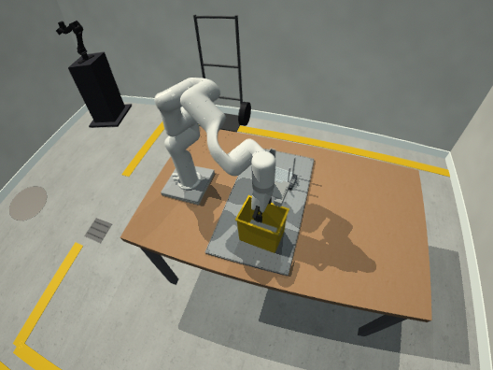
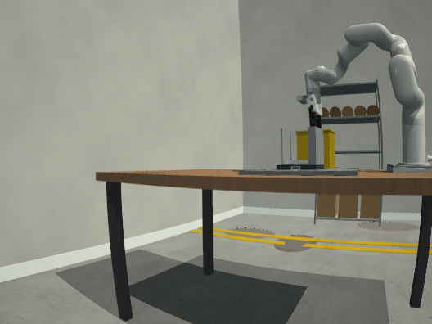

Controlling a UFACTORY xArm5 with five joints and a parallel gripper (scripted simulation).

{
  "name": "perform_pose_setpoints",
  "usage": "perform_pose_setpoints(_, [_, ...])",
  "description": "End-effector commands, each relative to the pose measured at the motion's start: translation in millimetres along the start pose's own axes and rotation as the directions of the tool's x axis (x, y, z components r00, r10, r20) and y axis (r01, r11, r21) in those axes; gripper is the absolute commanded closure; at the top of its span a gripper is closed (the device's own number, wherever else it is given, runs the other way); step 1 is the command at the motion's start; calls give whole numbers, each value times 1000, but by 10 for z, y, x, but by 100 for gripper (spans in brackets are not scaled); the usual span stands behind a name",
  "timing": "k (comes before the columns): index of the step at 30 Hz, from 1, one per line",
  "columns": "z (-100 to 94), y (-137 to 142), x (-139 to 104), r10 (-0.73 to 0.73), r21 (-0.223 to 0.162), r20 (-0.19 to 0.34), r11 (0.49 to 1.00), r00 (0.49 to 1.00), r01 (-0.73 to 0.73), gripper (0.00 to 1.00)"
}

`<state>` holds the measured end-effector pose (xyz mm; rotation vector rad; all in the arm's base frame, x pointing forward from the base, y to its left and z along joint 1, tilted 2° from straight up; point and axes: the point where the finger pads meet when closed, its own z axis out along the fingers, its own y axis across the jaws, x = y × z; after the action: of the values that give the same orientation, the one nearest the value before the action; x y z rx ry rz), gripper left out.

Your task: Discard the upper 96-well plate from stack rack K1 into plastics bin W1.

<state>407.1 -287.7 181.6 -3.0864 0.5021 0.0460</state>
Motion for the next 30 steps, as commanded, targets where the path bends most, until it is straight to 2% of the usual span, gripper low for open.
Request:
perform_pose_setpoints(1, [-93, 4, 13, 0, -2, -6, 1000, 1000, 0, 0])
perform_pose_setpoints(15, [-414, 3, 12, 0, -2, -6, 1000, 1000, 0, 0])
perform_pose_setpoints(30, [-415, 3, 12, 0, -2, -6, 1000, 1000, 0, 0])
